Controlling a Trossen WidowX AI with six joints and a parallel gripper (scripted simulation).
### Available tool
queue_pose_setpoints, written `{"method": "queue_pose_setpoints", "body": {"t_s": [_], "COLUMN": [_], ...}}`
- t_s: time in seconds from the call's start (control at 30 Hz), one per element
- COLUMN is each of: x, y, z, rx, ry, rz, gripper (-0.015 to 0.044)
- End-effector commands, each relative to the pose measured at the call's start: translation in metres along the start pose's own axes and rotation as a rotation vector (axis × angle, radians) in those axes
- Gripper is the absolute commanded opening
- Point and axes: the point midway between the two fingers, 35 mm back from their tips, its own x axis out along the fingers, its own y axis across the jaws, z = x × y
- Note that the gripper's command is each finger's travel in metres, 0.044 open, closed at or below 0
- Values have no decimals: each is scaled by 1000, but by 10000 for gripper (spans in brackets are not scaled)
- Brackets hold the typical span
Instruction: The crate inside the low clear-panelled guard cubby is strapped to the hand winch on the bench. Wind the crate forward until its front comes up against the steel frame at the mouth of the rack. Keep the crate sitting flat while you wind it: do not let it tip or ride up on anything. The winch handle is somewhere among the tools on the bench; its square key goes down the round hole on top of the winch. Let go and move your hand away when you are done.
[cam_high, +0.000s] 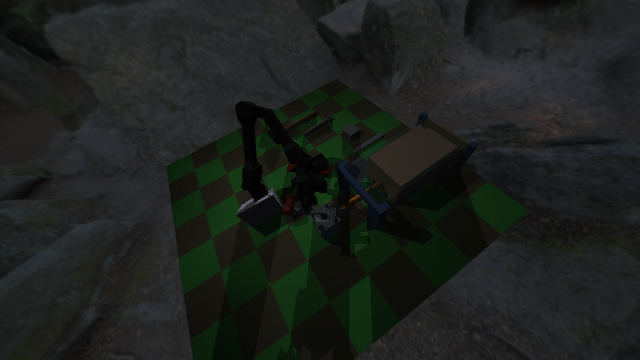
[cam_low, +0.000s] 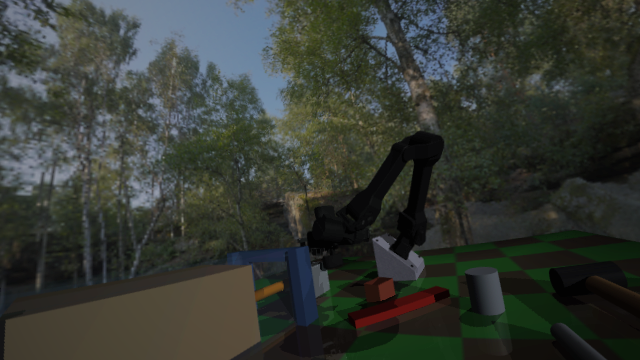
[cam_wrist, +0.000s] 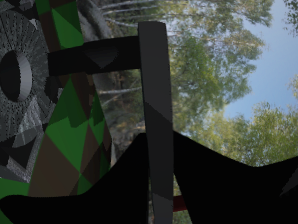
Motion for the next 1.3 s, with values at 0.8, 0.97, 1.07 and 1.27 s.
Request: {"method": "queue_pose_setpoints", "body": {"t_s": [0.8,0.97,1.07,1.27], "x": [-1,-4,-5,-7], "y": [19,21,22,25], "z": [-1,-1,-1,-1], "rx": [7,8,8,8], "ry": [3,2,2,1], "rz": [-13,-13,-13,-13], "gripper": [0,0,0,0]}}
